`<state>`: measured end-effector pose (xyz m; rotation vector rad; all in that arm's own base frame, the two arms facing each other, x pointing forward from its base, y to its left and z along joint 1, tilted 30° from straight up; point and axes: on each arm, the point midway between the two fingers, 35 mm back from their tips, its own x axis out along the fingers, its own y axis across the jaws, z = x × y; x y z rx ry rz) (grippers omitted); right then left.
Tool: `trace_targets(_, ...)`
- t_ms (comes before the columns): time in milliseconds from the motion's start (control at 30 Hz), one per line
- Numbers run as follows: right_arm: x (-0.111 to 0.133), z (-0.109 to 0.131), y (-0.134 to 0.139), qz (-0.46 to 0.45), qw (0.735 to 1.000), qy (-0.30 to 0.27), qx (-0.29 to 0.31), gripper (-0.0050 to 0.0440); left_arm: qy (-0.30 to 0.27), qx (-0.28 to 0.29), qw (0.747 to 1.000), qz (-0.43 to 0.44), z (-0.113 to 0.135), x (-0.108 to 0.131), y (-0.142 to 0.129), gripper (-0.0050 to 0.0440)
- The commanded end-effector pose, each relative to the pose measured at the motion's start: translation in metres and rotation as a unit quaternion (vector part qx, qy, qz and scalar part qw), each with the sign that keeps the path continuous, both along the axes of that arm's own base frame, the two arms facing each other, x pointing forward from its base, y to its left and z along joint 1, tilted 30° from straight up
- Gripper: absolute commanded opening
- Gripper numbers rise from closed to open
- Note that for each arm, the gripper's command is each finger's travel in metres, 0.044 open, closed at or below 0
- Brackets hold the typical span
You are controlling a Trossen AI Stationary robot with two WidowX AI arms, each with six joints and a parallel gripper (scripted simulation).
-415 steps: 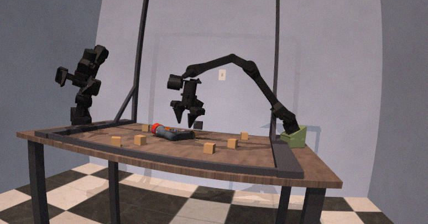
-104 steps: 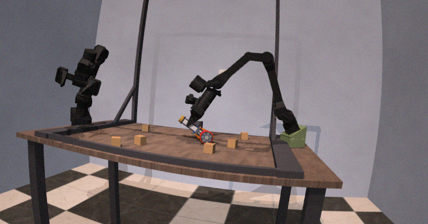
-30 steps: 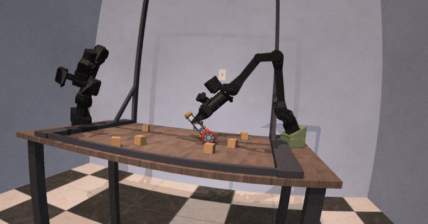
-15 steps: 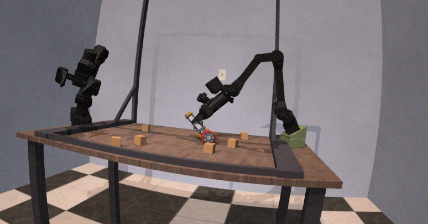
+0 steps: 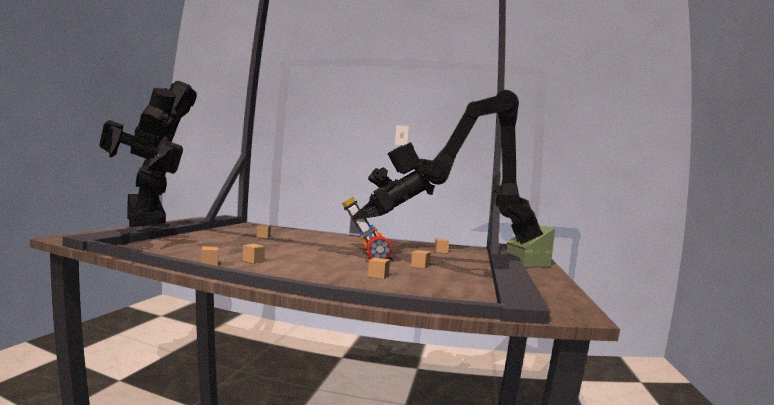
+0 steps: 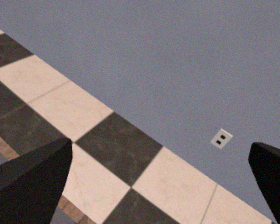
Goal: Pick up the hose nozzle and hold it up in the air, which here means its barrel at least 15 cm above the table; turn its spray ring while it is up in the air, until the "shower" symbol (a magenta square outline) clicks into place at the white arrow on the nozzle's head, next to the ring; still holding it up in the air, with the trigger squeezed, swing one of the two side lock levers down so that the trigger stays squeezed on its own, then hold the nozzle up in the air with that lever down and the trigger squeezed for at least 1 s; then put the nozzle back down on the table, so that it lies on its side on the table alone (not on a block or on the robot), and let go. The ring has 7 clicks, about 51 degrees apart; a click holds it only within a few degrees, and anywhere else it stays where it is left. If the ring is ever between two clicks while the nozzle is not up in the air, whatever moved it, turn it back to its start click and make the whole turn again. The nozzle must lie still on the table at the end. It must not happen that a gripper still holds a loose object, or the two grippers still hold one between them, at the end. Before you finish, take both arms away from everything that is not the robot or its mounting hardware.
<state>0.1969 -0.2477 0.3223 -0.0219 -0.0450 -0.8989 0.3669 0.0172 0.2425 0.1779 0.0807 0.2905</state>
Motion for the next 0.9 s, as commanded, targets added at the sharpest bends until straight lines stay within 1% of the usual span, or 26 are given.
trace_targets(0,-0.001,0.009,0.002,0.002,1.000,-0.009,-0.008,0.0408,-0.019,0.006,1.000,-0.005,-0.003,-0.007,-0.001,0.0170)
trace_targets(133,-0.001,0.009,0.002,0.002,1.000,-0.009,-0.008,0.0408,-0.020,0.006,1.000,-0.005,-0.002,-0.006,-0.001,0.0170)
trace_targets(167,-0.001,0.009,0.002,0.002,1.000,-0.009,-0.008,0.0408,-0.035,0.011,0.999,-0.008,-0.005,-0.011,-0.002,0.0170)
trace_targets(233,-0.001,0.009,0.002,0.002,1.000,-0.009,-0.008,0.0408,-0.045,0.015,0.999,-0.010,-0.007,-0.013,-0.003,0.0170)
trace_targets(267,-0.001,0.009,0.002,0.002,1.000,-0.009,-0.008,0.0408,-0.037,0.011,0.999,-0.008,-0.005,-0.011,-0.002,0.0170)
trace_targets(467,-0.001,0.009,0.002,0.002,1.000,-0.009,-0.008,0.0408,-0.037,0.011,0.999,-0.008,-0.004,-0.010,-0.002,0.0170)
trace_targets(500,-0.001,0.009,0.002,0.002,1.000,-0.009,-0.008,0.0408,-0.052,0.016,0.998,-0.011,-0.008,-0.015,-0.003,0.0170)
trace_targets(600,-0.001,0.009,0.002,0.002,1.000,-0.009,-0.008,0.0408,-0.068,0.022,0.997,-0.015,-0.010,-0.018,-0.003,0.0170)
trace_targets(700,-0.001,0.009,0.002,0.002,1.000,-0.009,-0.008,0.0408,-0.064,0.020,0.998,-0.014,-0.008,-0.017,-0.003,0.0170)
trace_targets(733,-0.001,0.009,0.002,0.002,1.000,-0.009,-0.008,0.0408,-0.079,0.025,0.996,-0.017,-0.012,-0.021,-0.004,0.0170)
trace_targets(867,-0.001,0.009,0.002,0.002,1.000,-0.009,-0.008,0.0408,-0.099,0.032,0.994,-0.021,-0.016,-0.025,-0.005,0.0170)
